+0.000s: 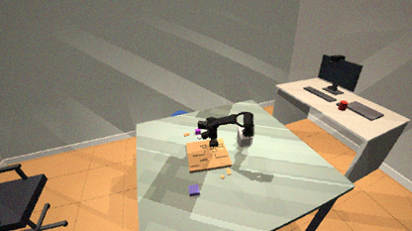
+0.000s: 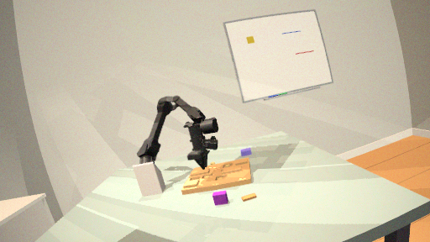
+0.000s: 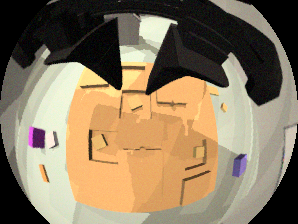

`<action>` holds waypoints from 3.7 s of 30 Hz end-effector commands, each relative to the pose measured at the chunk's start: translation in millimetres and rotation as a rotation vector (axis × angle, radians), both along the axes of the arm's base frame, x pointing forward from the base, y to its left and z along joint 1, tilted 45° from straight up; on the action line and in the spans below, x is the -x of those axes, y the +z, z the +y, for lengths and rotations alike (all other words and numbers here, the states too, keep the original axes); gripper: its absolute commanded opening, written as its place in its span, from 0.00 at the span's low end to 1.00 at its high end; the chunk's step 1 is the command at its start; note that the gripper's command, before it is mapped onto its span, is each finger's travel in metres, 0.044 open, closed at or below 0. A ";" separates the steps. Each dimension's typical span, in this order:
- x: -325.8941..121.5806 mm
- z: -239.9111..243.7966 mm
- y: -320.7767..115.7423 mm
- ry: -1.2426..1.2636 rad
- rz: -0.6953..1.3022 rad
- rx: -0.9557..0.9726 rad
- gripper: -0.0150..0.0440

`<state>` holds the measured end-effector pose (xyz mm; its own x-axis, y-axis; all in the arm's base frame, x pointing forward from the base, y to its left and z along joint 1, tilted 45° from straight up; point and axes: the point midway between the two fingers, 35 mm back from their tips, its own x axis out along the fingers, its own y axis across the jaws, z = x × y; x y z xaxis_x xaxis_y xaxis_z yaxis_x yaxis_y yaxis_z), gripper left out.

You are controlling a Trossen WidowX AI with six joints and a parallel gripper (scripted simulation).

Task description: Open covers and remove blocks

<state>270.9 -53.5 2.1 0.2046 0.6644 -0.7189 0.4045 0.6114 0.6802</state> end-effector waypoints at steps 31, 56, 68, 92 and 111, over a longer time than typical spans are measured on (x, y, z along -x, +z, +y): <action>-0.8 8.7 -9.3 0.380 -0.352 0.102 0.50; -2.1 11.2 -11.3 0.439 -0.407 0.119 0.50; -3.9 19.5 -19.3 0.439 -0.407 0.119 0.50; -5.7 30.0 -29.1 0.439 -0.408 0.118 0.50; -8.7 32.9 -32.8 0.444 -0.414 0.124 0.41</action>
<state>279.5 -20.3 -30.9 0.2058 0.6667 -0.7164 -0.1888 0.7453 0.6394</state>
